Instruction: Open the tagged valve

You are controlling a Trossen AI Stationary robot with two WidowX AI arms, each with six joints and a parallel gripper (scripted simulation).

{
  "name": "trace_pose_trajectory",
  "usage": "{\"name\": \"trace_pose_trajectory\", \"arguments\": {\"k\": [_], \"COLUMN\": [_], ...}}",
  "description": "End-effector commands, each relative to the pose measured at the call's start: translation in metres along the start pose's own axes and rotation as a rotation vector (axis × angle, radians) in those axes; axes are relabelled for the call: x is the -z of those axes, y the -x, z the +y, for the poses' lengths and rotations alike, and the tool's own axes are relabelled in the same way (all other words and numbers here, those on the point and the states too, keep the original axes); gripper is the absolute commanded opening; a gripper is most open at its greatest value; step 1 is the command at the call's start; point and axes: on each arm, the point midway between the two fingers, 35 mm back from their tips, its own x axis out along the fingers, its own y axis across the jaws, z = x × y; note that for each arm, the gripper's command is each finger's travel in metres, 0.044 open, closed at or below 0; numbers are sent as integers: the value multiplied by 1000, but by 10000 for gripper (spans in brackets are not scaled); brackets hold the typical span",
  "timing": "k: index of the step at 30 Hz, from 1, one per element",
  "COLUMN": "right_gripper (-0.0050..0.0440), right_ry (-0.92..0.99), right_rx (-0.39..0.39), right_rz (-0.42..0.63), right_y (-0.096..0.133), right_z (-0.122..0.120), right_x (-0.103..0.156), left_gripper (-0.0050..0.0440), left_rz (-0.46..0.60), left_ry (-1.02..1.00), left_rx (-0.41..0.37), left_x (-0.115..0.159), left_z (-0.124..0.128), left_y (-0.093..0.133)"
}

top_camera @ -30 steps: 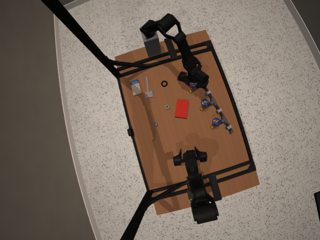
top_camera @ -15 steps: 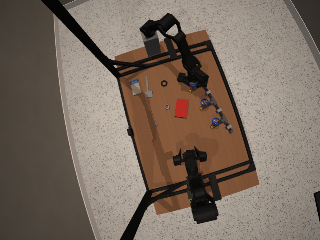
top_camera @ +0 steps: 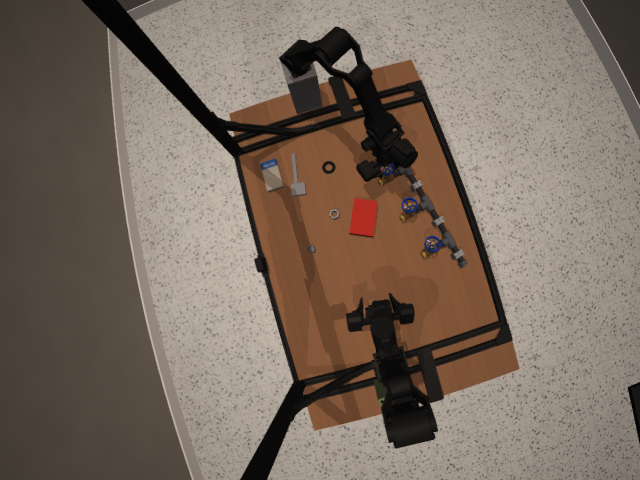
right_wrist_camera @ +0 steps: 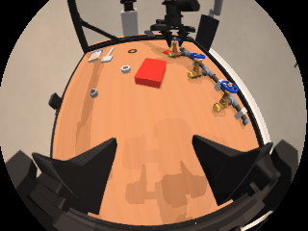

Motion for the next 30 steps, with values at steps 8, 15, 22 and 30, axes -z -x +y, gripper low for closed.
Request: {"name": "trace_pose_trajectory", "arguments": {"k": [8,15,22,30], "right_gripper": [400,400,400,400], "right_ry": [0,0,0,0], "right_rx": [0,0,0,0], "right_rz": [0,0,0,0], "right_y": [0,0,0,0], "right_z": [0,0,0,0], "right_x": [0,0,0,0], "left_gripper": [96,216,384,400], "left_rz": [0,0,0,-1], "left_ry": [115,115,115,-200], "left_rx": [0,0,0,-1], "left_x": [0,0,0,0], "left_z": [0,0,0,0], "left_y": [0,0,0,0]}}
